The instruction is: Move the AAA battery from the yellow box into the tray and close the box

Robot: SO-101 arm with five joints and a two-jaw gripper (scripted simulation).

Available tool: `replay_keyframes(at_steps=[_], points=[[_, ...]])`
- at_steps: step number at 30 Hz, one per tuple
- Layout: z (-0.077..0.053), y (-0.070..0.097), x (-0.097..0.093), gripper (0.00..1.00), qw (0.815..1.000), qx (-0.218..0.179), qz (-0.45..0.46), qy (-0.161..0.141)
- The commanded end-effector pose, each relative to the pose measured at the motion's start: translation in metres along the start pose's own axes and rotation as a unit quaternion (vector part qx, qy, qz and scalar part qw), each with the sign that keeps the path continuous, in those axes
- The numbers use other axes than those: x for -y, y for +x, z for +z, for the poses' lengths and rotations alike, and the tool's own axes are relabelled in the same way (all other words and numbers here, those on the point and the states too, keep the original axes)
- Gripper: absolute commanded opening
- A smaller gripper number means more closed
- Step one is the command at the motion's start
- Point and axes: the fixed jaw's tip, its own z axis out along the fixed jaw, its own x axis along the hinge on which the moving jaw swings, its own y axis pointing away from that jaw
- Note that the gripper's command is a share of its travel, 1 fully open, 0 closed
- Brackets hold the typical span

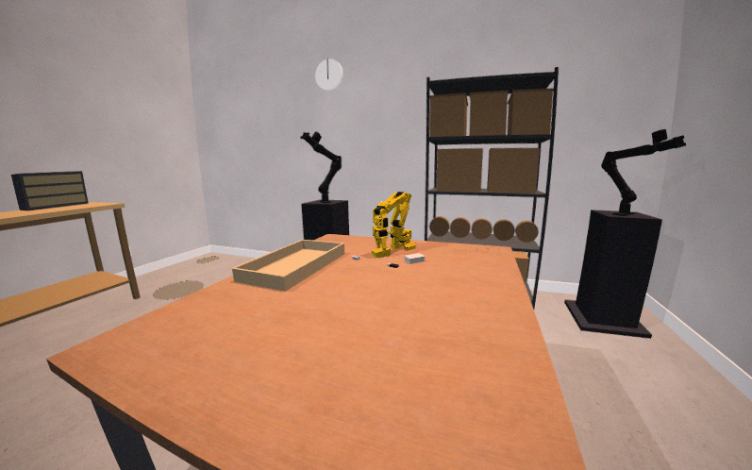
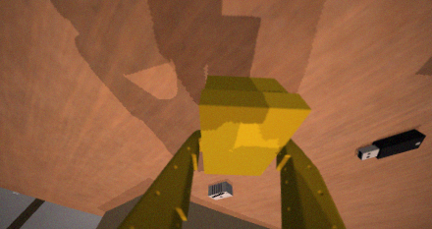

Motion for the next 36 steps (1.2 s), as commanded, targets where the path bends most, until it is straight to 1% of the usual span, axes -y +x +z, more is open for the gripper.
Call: replay_keyframes(at_steps=[1,36], points=[[-0.002,0.0012,0.002,0.23,1.0,-0.011,0.001,0.004],[0.0002,-0.0008,0.0017,0.23,1.0,-0.011,0.001,0.004]])
